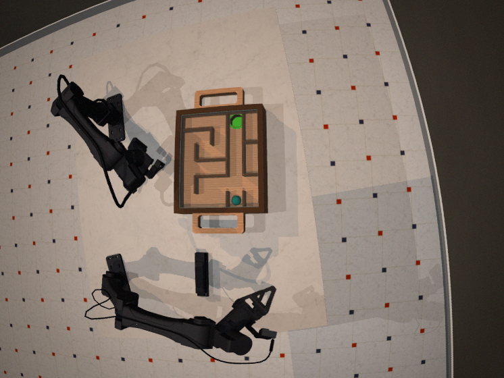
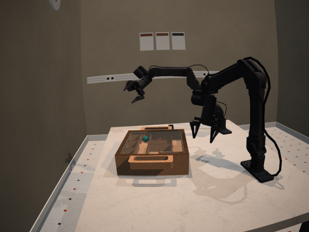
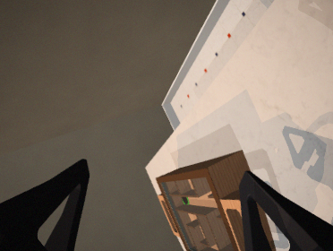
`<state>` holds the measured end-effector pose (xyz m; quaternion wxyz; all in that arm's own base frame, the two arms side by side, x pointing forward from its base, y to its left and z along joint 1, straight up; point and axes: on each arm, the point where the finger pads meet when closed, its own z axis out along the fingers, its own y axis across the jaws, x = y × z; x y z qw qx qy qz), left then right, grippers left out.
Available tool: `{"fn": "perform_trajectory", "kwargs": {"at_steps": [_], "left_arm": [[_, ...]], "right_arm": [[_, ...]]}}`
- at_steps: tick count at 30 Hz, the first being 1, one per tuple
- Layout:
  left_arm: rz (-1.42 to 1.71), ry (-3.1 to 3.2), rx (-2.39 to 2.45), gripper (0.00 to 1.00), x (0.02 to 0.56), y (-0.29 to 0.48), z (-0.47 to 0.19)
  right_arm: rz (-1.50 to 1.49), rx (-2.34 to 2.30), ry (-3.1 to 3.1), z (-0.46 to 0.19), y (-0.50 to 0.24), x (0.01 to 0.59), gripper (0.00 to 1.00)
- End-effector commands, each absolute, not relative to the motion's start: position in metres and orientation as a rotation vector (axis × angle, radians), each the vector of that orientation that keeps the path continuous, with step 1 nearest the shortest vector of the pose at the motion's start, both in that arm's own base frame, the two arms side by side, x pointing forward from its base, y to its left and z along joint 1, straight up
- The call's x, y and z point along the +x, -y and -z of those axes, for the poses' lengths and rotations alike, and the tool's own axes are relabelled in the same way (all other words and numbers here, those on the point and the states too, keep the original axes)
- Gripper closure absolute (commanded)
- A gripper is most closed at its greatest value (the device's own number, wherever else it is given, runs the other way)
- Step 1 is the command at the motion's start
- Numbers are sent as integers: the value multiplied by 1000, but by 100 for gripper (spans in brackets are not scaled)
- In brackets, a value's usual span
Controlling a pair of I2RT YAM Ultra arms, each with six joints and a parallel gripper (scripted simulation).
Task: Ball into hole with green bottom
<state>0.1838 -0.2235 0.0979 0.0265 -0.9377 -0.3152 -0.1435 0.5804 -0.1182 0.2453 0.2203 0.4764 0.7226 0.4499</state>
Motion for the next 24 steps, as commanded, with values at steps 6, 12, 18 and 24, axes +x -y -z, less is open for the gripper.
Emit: {"fn": "perform_trajectory", "kwargs": {"at_steps": [6,12,18,24], "left_arm": [[448,979,-2905,0,185,225,-100],[448,979,-2905,0,185,225,-100],[441,983,-2909,0,184,225,-102],[441,983,-2909,61,184,225,-102]], "right_arm": [[-1244,1298,-1989,-253,118,580,0],[-1244,1298,-1989,-253,118,580,0],[-1243,1280,-1990,-258,117,579,0],[-1243,1280,-1990,-258,117,579,0]]}}
